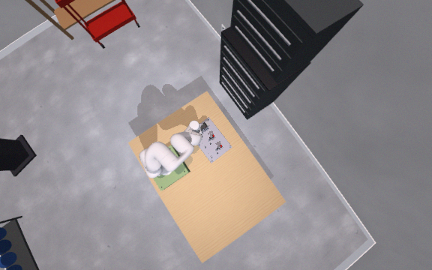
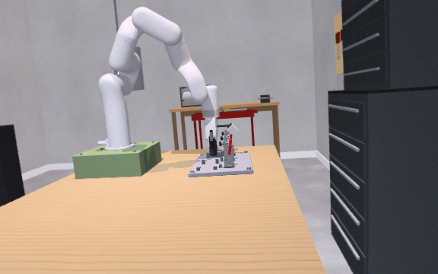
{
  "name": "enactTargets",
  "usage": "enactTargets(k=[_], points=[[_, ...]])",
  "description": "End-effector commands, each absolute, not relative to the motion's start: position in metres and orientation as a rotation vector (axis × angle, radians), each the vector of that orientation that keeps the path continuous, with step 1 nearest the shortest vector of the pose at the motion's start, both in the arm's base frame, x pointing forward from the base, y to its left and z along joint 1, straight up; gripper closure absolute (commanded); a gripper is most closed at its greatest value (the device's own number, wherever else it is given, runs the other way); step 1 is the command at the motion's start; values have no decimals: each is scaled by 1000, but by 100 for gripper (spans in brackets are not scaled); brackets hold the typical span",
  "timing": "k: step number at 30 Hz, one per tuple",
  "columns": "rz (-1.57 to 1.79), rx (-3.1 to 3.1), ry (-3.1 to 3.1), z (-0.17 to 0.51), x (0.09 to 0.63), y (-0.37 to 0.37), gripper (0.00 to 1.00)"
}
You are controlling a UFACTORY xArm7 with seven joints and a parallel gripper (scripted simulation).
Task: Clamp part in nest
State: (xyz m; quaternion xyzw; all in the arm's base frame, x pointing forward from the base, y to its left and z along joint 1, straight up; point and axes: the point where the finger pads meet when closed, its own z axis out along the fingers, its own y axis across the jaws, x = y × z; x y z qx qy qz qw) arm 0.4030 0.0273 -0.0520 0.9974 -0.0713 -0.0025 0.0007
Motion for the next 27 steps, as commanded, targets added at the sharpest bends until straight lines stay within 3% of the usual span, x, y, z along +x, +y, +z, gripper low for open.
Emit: enactTargets(k=[1,27], points=[[-2,3132,-224,-51,405,27,100],[-2,3132,-224,-51,405,25,100]])
